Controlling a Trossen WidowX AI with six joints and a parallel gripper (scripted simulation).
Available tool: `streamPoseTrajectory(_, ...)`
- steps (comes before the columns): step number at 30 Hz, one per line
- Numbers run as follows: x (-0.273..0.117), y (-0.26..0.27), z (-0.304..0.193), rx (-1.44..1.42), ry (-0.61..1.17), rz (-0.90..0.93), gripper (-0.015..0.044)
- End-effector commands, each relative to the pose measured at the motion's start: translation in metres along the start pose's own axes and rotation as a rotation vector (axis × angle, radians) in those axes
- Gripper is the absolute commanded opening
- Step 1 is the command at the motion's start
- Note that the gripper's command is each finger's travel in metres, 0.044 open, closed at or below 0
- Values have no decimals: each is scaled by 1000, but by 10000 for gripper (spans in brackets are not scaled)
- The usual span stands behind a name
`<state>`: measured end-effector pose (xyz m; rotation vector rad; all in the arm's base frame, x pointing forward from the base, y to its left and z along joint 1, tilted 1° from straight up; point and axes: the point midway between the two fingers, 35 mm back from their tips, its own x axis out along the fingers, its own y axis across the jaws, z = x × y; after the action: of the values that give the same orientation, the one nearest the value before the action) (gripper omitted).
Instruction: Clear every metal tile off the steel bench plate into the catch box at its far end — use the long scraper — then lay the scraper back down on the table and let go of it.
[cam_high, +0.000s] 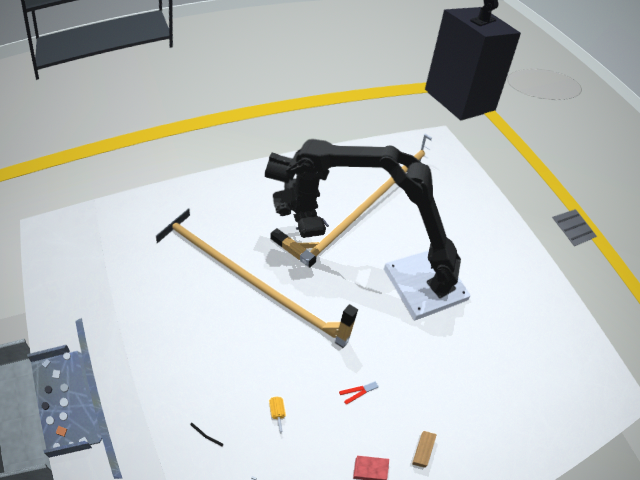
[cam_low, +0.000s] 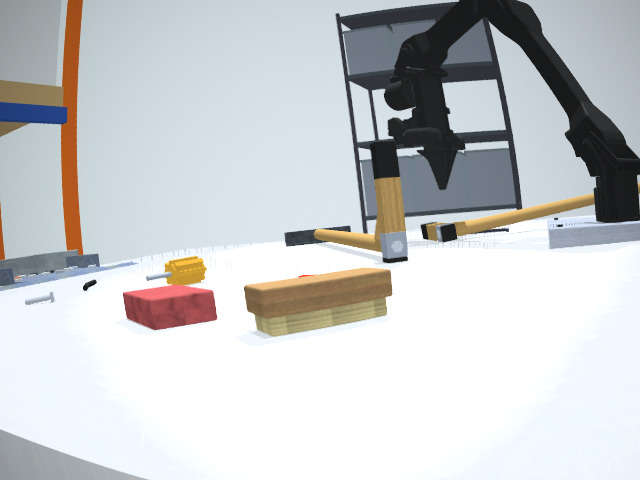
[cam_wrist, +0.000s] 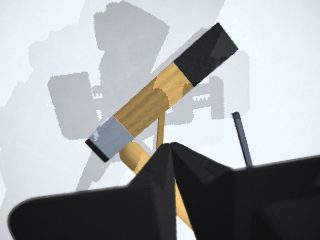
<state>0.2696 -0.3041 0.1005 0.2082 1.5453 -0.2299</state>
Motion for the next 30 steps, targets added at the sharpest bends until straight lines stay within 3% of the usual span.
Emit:
streamPoseTrajectory(1,1,-8,0,-4,5,-2,0)
streamPoseTrajectory(30,3,-54,-8,-4,6,-5,0)
